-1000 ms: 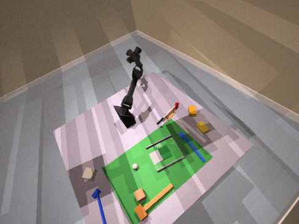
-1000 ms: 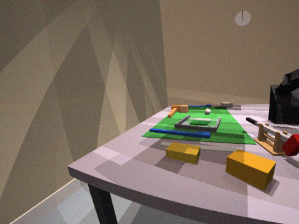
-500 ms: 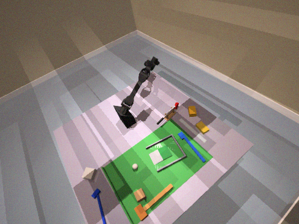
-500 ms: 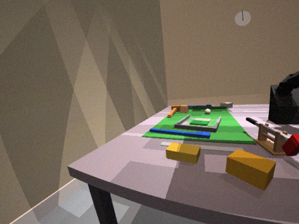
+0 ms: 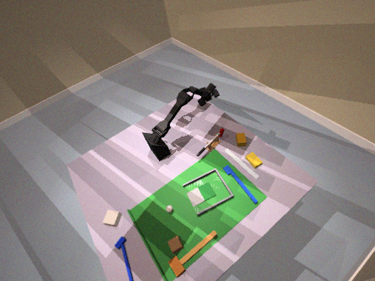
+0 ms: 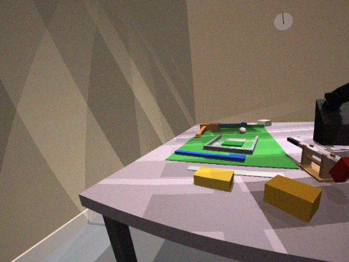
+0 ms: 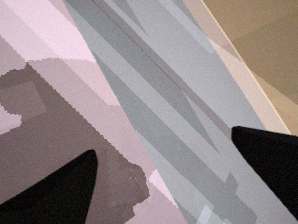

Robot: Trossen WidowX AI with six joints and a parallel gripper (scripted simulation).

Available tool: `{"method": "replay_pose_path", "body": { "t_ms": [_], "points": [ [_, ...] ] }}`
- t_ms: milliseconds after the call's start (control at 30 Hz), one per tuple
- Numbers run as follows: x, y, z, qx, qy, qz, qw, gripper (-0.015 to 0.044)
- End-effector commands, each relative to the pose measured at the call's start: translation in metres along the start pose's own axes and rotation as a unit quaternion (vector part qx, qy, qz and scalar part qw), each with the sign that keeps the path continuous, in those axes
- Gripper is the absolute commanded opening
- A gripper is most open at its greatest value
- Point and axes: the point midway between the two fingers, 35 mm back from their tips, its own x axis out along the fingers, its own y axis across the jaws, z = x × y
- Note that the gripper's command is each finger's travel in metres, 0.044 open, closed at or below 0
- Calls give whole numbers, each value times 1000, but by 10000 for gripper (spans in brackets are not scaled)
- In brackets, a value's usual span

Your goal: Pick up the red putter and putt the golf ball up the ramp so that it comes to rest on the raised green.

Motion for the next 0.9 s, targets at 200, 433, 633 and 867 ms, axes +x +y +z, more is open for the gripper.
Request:
{"method": "replay_pose_path", "body": {
  "t_ms": [200,433,633,867],
  "points": [
    [-44,-28,-114,55,90,-9,994,440],
    [-92,-40,-190,99,157,-19,982,440],
    [-158,-42,-262,155,226,-34,961,440],
    [-238,-34,-323,233,295,-63,924,440]
  ]
}}
